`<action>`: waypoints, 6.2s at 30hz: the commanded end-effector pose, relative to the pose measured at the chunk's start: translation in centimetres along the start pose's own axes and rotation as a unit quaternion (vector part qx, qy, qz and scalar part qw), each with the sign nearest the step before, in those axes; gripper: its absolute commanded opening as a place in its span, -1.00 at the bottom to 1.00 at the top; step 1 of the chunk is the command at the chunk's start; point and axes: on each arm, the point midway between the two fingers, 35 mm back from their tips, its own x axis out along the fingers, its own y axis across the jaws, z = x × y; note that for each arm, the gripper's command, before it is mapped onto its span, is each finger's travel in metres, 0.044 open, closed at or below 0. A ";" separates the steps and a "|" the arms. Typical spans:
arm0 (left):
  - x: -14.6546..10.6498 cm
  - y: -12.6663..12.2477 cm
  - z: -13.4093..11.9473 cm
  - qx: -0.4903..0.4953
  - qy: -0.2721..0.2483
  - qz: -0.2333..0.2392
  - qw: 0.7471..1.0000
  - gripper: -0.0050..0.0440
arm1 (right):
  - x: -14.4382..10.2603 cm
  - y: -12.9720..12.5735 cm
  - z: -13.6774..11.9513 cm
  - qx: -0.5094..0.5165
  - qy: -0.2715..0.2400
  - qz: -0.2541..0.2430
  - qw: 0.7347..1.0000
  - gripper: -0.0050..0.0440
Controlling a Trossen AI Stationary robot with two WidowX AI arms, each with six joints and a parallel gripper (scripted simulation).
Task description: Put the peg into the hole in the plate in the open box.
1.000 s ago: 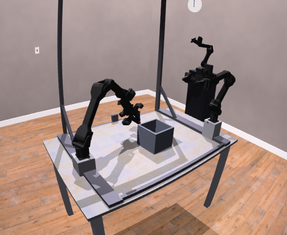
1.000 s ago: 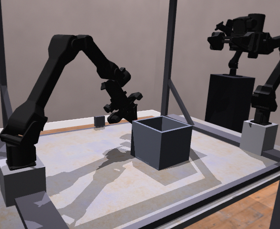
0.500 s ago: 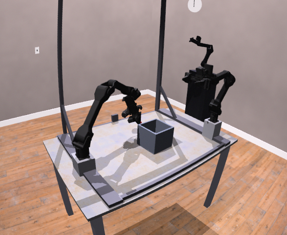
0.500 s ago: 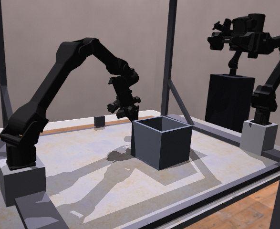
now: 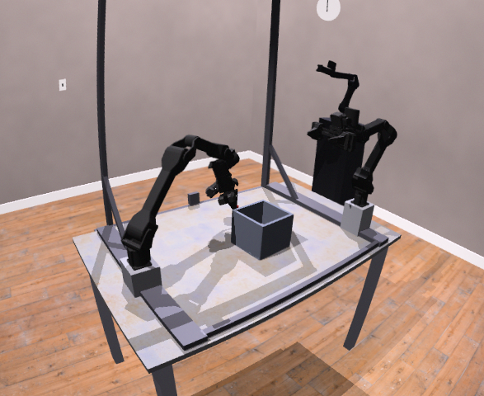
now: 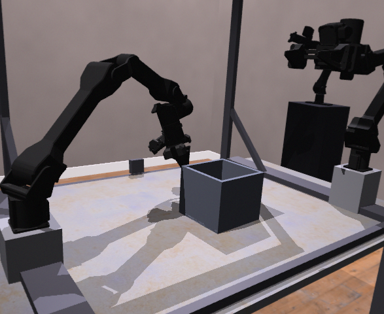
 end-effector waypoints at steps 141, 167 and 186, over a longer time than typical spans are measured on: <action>-0.1 -0.1 0.0 0.001 0.000 -0.003 1.000 1.00 | -6.9 -0.7 -0.4 0.010 0.019 -0.041 0.999 -0.28; -0.1 -0.1 0.0 0.001 0.000 -0.003 1.000 1.00 | -12.0 -0.3 -2.3 0.002 0.009 -0.018 1.000 -0.28; -0.1 -0.1 0.0 0.001 -0.001 -0.003 1.000 1.00 | -14.6 1.8 -5.3 0.194 0.019 -0.110 0.975 -0.28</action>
